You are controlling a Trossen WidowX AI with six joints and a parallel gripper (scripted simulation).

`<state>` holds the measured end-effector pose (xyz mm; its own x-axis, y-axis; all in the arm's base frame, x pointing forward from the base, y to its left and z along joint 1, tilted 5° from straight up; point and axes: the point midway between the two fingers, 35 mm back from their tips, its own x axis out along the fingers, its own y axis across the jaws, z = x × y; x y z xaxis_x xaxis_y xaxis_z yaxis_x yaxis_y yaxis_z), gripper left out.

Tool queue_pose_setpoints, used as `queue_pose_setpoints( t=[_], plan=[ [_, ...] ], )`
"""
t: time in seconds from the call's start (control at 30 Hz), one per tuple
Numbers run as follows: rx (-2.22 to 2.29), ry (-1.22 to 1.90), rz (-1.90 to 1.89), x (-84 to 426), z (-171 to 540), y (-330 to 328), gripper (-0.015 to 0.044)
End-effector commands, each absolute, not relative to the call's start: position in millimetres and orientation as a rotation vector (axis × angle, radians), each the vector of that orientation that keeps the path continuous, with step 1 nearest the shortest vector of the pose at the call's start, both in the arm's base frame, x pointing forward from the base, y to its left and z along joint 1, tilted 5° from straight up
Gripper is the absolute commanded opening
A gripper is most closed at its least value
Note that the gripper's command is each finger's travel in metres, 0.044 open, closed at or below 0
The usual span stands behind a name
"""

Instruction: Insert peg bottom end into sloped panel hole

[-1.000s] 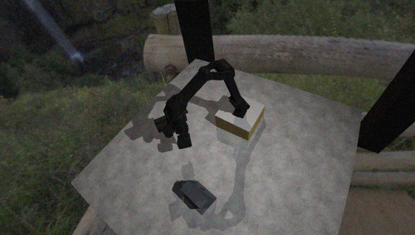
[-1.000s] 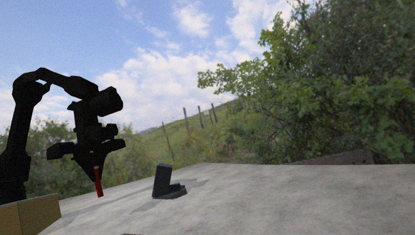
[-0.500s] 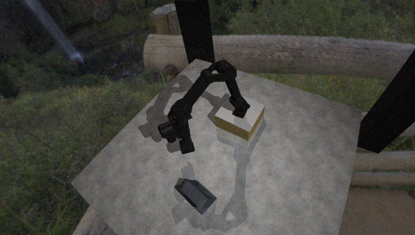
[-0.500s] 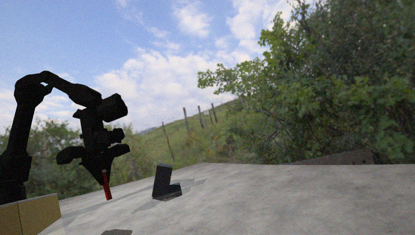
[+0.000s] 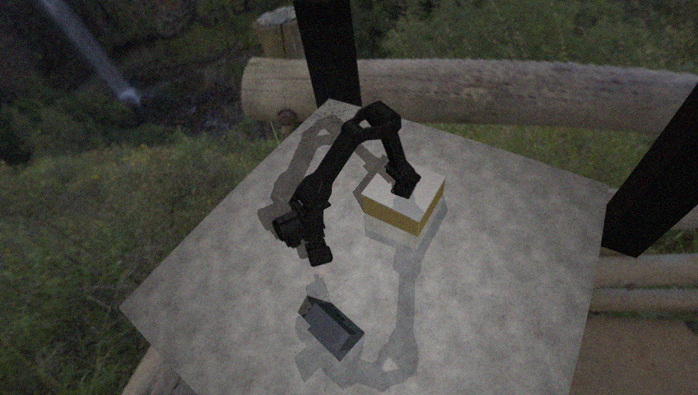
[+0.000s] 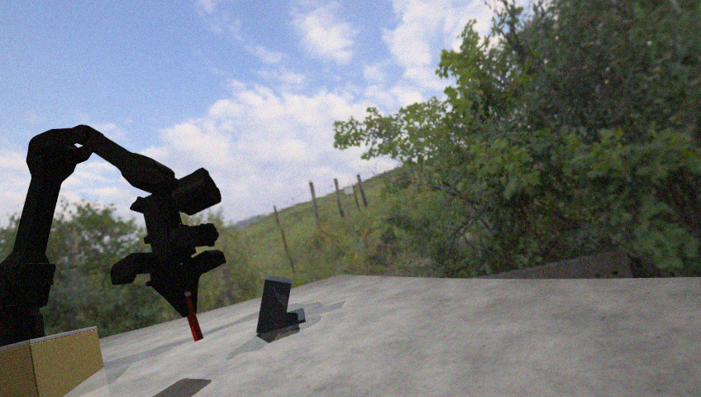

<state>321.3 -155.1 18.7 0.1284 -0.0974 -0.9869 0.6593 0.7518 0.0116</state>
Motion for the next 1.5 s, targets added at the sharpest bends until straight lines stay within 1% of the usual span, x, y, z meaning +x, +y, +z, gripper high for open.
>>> queue_pose_setpoints(
  t=[0.0,1.47],
  plan=[
    [0.496,1.322,-0.589,324,17,-152,0.0000],
    [0.294,1.113,-0.524,354,-4,-104,0.0000]
  ],
)
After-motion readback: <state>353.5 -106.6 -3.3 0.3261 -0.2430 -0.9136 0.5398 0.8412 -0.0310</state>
